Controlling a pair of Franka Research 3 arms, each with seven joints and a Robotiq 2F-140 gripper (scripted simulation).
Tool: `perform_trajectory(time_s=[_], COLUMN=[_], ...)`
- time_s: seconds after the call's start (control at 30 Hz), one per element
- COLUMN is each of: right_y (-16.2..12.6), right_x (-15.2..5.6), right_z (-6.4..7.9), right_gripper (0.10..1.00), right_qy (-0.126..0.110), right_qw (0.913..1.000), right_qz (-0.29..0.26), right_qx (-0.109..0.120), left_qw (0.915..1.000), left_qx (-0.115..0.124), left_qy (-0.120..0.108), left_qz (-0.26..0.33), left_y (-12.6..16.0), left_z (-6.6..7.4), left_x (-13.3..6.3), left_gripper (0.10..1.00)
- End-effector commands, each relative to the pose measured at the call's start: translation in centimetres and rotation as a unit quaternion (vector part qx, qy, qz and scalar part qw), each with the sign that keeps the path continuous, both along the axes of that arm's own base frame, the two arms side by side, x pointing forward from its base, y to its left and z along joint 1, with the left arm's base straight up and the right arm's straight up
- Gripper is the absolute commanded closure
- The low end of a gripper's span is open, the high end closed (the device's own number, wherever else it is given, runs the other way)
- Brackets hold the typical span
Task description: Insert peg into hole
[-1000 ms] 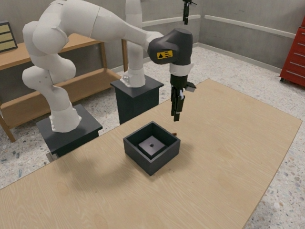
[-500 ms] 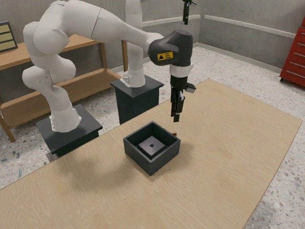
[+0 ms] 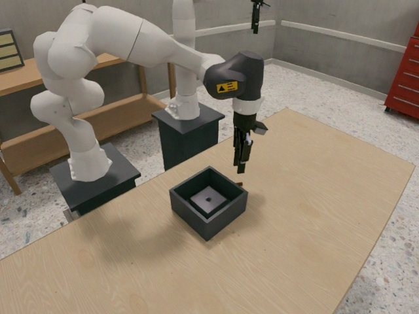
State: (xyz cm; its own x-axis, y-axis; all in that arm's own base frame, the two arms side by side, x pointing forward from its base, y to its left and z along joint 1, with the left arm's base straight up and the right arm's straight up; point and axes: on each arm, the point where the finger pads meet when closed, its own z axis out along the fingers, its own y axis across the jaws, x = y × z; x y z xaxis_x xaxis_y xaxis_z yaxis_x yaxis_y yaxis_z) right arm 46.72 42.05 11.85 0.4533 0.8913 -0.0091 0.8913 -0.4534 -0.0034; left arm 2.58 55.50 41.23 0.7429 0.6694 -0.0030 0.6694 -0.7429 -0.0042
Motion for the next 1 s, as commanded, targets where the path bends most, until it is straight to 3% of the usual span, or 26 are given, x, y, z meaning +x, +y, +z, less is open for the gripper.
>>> perform_trajectory(time_s=[0.0, 0.53, 0.97], right_y=[0.2, 0.2, 0.2], right_x=[0.2, 0.3, 0.3], right_z=[-0.9, -3.5, -4.2], right_gripper=[0.771, 0.771, 0.771], right_qy=[-0.004, -0.004, -0.004], right_qw=[1.0, 1.0, 1.0], right_qz=[-0.002, -0.002, -0.002], right_qx=[0.003, 0.003, 0.003], left_qw=[1.0, 1.0, 1.0], left_qx=[-0.001, -0.001, -0.001], left_qy=[-0.003, -0.003, -0.003], left_qz=[0.003, 0.003, 0.003], left_y=[-0.1, -0.1, -0.1], left_z=[0.1, 0.1, 0.1], left_x=[0.0, 0.0, 0.0], left_gripper=[0.098, 0.098, 0.098])
